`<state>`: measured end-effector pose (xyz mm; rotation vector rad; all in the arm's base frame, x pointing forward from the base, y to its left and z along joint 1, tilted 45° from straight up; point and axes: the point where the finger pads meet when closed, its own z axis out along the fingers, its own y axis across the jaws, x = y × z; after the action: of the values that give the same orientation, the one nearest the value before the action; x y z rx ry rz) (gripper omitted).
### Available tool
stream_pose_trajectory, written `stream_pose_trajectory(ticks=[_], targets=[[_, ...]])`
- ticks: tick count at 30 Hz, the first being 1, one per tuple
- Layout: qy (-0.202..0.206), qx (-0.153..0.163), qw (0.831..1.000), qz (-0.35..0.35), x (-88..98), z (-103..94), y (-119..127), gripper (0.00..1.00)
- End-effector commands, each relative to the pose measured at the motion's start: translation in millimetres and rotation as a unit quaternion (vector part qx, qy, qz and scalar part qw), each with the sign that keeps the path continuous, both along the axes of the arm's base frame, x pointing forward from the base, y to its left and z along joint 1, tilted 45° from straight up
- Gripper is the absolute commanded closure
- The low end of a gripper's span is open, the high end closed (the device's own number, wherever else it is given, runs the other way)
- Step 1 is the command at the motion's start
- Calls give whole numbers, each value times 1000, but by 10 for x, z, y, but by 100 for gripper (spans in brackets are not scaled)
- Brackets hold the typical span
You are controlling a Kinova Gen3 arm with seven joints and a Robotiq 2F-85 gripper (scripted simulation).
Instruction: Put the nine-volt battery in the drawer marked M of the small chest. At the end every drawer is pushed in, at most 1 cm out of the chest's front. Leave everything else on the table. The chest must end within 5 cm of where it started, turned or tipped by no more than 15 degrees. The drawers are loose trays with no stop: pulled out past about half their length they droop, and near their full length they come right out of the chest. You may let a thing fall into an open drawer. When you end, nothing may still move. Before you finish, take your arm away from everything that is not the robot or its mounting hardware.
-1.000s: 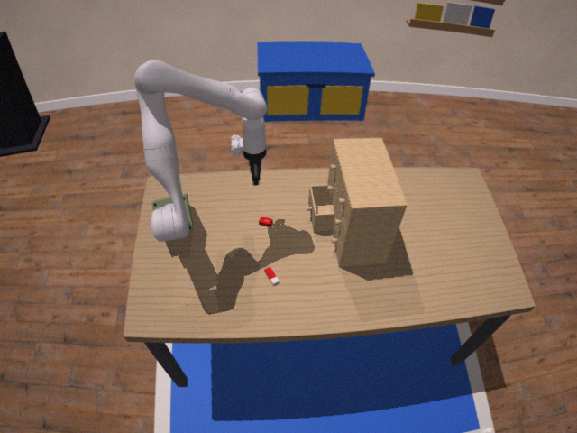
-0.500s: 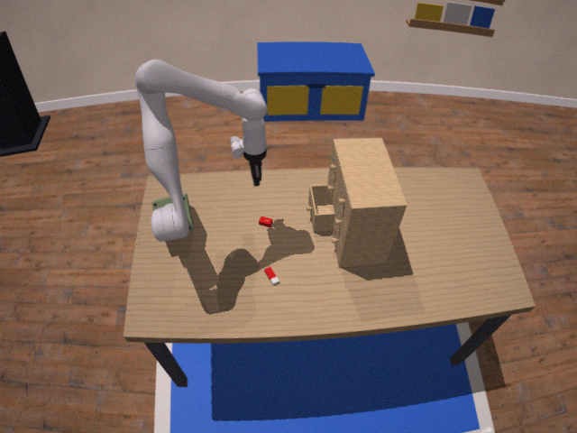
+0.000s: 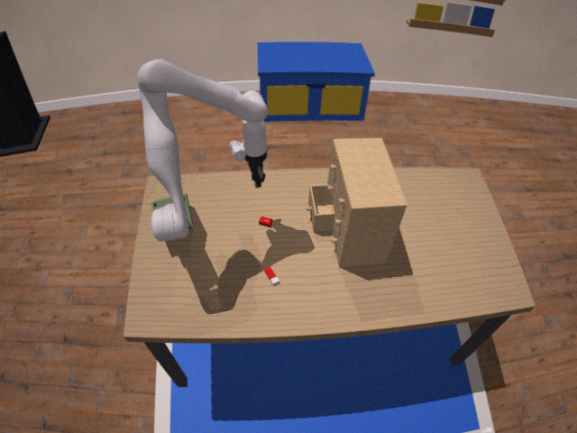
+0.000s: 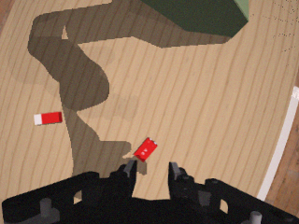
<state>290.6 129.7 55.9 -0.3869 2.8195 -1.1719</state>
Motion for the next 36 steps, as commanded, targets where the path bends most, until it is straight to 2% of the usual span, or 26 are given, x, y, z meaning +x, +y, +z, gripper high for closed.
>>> stream_pose_trajectory(ticks=[1,6,11,21,23,30,36], targets=[[13,0,1000,10,7,-10,-15,67],[32,-4,999,30,17,-29,-37,67],[68,-12,995,67,36,-63,-77,67],[151,-31,976,153,81,-143,-172,67],[151,-31,976,153,81,-143,-172,67],[216,-45,950,220,117,-208,-248,67],[274,-58,918,280,149,-266,-317,67]])
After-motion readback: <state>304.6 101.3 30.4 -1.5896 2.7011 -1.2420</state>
